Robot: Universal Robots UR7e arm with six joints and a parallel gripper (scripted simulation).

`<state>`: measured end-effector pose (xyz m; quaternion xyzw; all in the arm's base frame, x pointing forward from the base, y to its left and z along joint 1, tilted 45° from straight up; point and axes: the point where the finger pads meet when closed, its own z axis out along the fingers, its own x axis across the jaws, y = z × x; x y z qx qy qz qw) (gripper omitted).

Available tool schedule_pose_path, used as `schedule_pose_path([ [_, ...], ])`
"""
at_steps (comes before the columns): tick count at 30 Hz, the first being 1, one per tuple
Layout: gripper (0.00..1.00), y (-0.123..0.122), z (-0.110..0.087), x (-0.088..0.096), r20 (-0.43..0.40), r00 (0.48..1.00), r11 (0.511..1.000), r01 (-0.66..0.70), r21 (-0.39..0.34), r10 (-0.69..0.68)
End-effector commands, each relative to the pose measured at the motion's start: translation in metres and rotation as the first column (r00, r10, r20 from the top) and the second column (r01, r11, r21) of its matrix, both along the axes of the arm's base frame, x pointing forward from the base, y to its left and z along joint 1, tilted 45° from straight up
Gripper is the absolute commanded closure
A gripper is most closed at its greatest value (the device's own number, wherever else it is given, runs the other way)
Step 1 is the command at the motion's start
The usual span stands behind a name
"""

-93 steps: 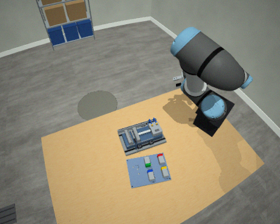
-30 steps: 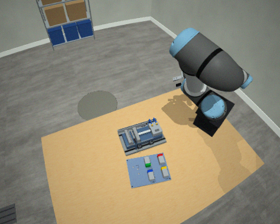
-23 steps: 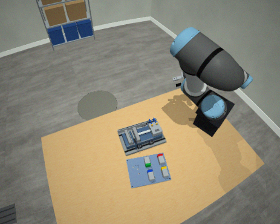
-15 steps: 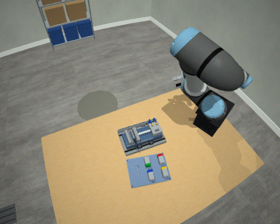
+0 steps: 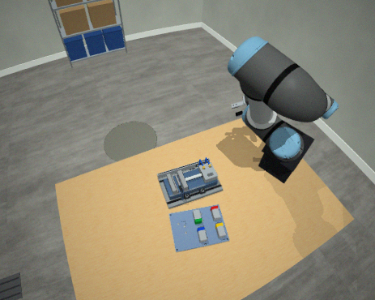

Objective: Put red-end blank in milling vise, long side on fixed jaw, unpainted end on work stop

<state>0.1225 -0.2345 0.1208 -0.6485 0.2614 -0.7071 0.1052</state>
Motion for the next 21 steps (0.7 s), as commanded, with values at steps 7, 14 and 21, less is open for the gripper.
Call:
schedule_pose_path([
  [7, 0.0, 0.027, 0.02, 0.015, -0.174, 0.974, 0.989, -0.148, 0.006, 0.147],
  [14, 0.0, 0.027, 0.02, 0.015, -0.174, 0.974, 0.989, -0.148, 0.006, 0.147],
  [21, 0.0, 0.027, 0.02, 0.015, -0.174, 0.974, 0.989, -0.148, 0.006, 0.147],
])
